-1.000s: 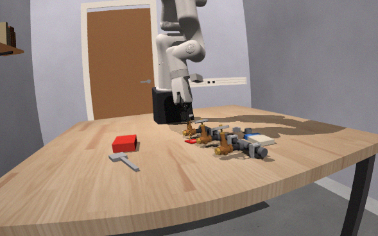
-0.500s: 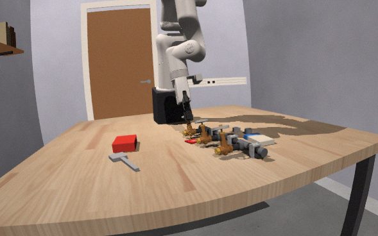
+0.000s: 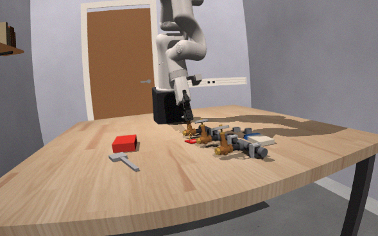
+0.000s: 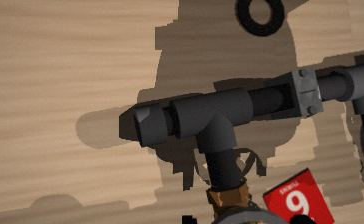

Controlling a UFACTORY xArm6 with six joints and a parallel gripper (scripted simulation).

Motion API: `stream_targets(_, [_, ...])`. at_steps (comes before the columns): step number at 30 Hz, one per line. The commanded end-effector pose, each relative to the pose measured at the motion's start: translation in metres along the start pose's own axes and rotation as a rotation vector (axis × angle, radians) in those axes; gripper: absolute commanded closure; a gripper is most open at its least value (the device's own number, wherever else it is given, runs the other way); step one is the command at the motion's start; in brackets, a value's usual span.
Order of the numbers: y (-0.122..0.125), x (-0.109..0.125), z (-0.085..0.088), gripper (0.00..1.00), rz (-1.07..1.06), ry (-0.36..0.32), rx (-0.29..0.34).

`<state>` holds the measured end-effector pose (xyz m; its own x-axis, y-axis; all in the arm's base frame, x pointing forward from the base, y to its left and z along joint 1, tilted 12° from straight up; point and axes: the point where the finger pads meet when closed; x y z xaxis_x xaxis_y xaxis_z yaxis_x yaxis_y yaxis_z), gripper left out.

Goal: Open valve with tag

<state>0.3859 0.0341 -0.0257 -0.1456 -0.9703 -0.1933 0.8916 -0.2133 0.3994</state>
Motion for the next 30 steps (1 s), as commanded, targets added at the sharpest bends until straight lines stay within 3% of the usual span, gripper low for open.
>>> stream_targets(1, [0.0008,-0.0005,0.0002,1.0,0.005,-0.028,0.06])
stream_targets(16, [0.0008,-0.0005,0.0002,1.0,0.005,-0.028,0.06])
stream_targets(17, [0.0008,-0.0005,0.0002,0.0,0.005,-0.028,0.06])
stream_targets(30, [0.0008,-0.0005,0.0002,0.0,0.005,-0.028,0.06])
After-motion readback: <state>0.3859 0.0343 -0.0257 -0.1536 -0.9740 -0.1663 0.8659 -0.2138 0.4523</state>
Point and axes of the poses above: the point where the finger pads meet when closed, its own z axis back along the fingers, its own y axis across the jaws, x = y × z, and after that the axes turned 10 degrees about -z, right-handed
